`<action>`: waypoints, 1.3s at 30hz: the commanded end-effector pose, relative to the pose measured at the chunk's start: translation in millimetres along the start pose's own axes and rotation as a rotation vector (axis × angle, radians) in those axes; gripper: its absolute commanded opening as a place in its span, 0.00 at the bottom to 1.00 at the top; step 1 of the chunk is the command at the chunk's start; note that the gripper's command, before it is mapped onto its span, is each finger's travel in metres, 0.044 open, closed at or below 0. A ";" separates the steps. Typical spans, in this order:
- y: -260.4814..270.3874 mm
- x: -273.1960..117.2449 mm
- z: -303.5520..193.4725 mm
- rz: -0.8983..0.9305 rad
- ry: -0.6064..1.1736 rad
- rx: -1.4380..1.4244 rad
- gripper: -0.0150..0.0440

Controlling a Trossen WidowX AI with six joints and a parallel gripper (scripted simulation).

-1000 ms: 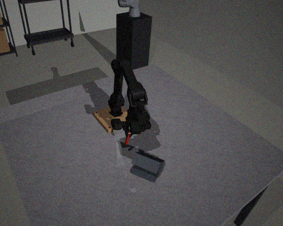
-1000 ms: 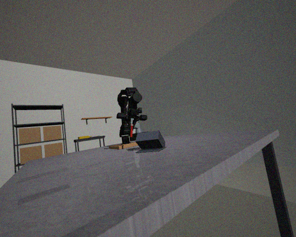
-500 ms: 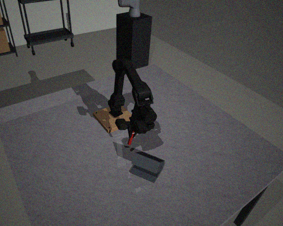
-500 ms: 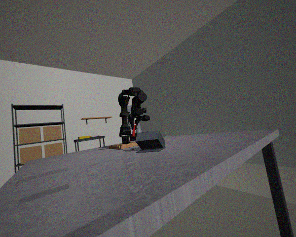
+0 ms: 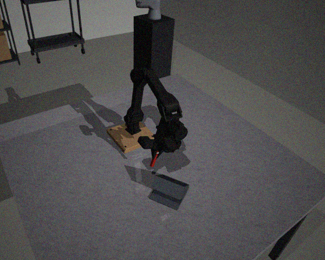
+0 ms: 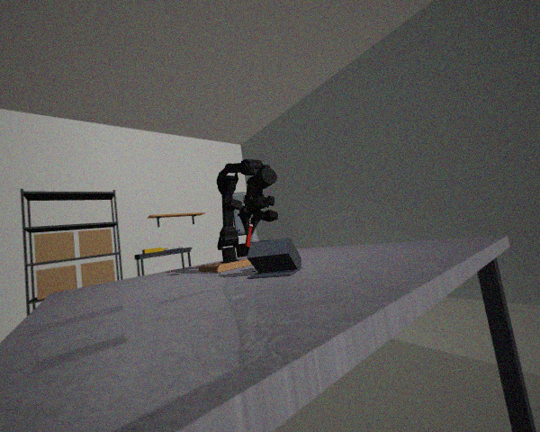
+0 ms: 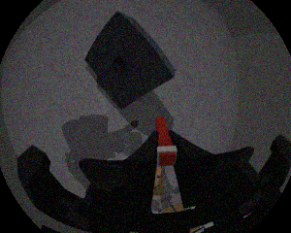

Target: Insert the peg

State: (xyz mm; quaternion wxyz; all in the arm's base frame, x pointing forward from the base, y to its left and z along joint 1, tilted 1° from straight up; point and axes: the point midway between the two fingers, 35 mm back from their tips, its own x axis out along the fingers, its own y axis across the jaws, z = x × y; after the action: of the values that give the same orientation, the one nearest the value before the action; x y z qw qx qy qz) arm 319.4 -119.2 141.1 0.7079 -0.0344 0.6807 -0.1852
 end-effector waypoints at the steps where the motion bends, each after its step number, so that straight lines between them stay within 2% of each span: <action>1: 2.9 -2.5 3.2 -0.017 -0.013 -0.026 0.25; 39: 43.5 -24.3 23.4 -0.167 -0.111 -0.270 0.25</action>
State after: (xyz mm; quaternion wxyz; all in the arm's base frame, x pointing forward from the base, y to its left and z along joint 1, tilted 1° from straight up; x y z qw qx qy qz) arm 348.9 -78.7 150.8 0.7144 -0.1845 0.6582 -0.1498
